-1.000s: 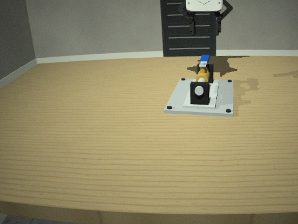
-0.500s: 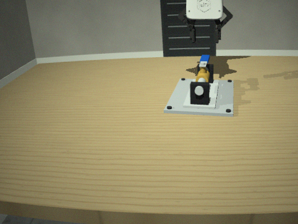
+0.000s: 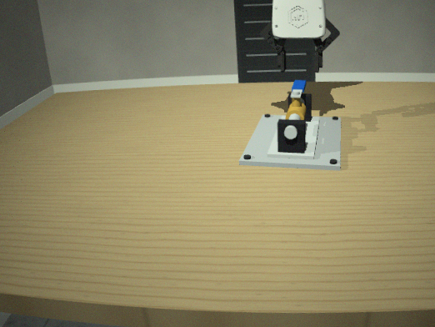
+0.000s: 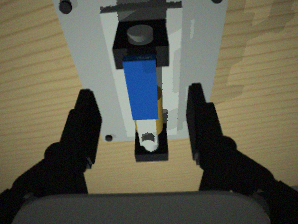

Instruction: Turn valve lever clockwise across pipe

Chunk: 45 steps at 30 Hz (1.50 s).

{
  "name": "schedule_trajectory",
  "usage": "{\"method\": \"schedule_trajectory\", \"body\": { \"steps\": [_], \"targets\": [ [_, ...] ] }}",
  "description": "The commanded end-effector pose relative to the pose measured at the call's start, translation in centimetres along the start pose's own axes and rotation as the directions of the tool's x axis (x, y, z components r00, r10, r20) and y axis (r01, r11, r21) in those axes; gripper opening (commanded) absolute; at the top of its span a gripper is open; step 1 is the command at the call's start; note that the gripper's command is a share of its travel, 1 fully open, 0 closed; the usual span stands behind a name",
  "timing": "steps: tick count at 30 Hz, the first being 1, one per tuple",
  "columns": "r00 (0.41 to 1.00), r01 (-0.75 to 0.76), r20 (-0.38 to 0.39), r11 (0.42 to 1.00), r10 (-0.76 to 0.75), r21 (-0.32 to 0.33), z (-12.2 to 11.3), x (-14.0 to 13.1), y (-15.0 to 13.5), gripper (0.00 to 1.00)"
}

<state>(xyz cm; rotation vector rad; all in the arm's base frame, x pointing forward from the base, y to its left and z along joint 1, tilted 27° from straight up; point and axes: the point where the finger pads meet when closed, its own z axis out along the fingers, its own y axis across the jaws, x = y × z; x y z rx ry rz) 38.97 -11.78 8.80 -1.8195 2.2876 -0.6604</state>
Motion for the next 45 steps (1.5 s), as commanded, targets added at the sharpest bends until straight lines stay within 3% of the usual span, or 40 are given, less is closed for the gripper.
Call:
{"method": "schedule_trajectory", "body": {
  "steps": [1, 45],
  "targets": [
    [1.0, 0.0, 0.001, 1.0, 0.0, 0.002, 0.61, -0.03, -0.1, 0.68],
    [1.0, 0.0, 0.001, 1.0, 0.0, 0.002, 1.31, -0.04, -0.19, 0.68]
  ]
}}
